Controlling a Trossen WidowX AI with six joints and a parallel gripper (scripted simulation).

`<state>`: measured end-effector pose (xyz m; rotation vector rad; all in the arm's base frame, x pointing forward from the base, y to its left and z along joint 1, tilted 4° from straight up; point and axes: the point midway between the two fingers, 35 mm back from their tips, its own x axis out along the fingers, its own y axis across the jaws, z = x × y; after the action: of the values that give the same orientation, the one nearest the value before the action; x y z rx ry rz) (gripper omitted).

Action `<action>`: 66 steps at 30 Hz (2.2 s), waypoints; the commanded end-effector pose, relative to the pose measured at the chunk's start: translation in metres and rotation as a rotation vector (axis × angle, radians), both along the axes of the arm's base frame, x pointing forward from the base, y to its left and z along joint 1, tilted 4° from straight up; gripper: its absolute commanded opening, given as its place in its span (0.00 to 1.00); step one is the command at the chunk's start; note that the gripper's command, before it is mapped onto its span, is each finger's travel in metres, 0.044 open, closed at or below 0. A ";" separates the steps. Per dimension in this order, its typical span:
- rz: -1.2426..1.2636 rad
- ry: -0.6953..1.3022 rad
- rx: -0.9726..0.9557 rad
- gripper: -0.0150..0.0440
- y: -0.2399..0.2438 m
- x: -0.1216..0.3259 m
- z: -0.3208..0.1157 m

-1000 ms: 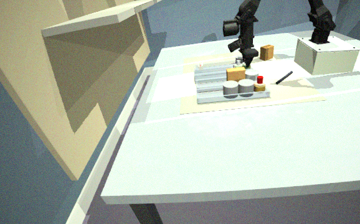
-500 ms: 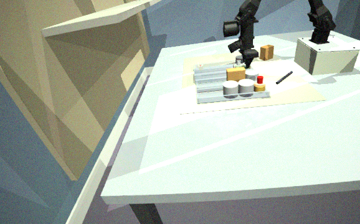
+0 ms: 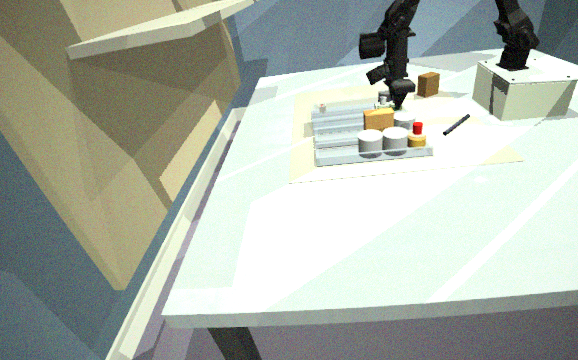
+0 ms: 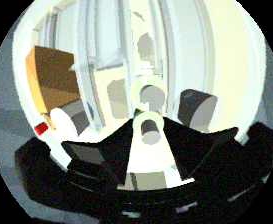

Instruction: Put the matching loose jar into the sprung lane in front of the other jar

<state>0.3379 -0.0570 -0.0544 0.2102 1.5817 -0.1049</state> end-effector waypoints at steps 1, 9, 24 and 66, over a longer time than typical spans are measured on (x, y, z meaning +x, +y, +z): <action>-0.002 -0.012 -0.005 0.25 -0.001 0.002 0.000; -0.002 -0.012 -0.005 0.25 0.000 0.001 0.000; -0.002 -0.012 -0.005 0.25 0.000 -0.002 0.000; -0.002 -0.011 -0.005 0.73 0.002 -0.008 0.000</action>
<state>0.3300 -0.0551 -0.0548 0.2066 1.5704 -0.1052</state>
